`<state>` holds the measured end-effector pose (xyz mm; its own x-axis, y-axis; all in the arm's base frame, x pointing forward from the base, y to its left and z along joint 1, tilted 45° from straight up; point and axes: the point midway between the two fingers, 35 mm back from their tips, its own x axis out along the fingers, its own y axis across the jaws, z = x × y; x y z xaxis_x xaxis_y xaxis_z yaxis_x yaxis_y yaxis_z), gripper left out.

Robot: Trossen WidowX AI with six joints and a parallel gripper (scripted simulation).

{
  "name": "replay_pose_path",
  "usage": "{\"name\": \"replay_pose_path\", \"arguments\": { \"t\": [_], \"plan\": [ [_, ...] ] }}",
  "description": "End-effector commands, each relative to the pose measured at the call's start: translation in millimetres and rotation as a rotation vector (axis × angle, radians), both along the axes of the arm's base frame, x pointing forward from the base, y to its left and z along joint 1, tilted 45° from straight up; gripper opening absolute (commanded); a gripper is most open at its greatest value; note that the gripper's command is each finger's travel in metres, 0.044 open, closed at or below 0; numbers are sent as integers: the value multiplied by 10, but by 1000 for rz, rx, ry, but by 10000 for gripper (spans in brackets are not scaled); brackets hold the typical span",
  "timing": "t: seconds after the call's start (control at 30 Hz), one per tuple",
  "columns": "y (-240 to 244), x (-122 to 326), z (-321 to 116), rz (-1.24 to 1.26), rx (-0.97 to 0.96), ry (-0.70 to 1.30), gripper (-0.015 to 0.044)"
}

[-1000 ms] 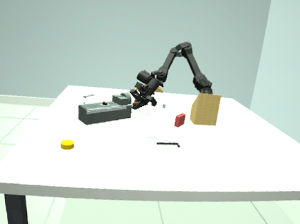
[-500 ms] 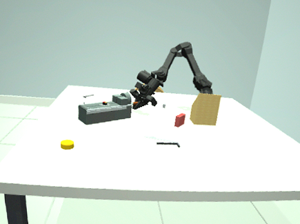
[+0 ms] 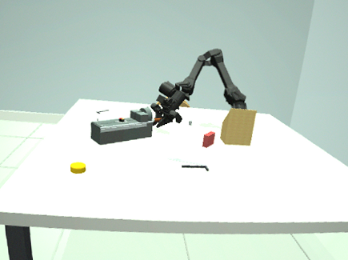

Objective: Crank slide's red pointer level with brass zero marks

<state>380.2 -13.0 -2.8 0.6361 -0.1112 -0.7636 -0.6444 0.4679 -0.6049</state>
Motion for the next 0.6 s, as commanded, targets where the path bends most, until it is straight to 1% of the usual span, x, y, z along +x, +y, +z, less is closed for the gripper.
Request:
{"name": "replay_pose_path", "arguments": {
  "t": [0.0, 0.27, 0.57],
  "plan": [
    [-2, 1, 1, 0, 0, -1, 236],
    [-2, 1, 1, 0, 0, -1, 440],
    [268, -52, 263, 4, -1, 2, 440]
  ]
}}
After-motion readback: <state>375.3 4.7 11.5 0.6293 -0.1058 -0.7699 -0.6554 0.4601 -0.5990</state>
